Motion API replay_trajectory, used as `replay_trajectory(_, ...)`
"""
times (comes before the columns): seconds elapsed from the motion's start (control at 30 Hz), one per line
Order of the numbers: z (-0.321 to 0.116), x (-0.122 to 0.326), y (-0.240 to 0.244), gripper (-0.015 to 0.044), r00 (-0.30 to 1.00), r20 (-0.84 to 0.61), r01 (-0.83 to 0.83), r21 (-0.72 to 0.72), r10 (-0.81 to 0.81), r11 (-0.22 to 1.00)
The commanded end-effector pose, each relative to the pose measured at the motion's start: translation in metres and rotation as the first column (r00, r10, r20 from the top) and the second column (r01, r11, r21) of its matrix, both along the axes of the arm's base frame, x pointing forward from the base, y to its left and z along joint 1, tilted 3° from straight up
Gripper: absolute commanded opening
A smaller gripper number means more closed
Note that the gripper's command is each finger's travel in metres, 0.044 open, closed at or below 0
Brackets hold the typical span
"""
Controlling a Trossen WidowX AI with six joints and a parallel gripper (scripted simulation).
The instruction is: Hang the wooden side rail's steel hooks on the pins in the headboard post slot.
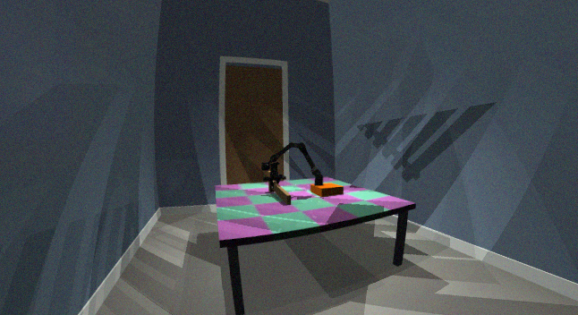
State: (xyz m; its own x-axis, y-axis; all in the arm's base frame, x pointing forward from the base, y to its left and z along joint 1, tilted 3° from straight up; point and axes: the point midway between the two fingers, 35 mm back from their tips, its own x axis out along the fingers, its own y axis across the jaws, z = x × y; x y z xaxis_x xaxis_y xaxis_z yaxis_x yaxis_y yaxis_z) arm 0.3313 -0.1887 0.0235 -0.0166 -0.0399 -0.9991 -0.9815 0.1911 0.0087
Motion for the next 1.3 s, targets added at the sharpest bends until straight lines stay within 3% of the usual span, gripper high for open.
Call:
replay_trajectory(0.0,0.0018,0.0025,-0.0022,0.0000,1.000,0.008,-0.003,-0.008,0.003,1.000)
replay_trajectory(1.27,-0.0045,0.0024,-0.0025,0.0000,1.000,0.008,-0.003,-0.008,0.003,1.000)
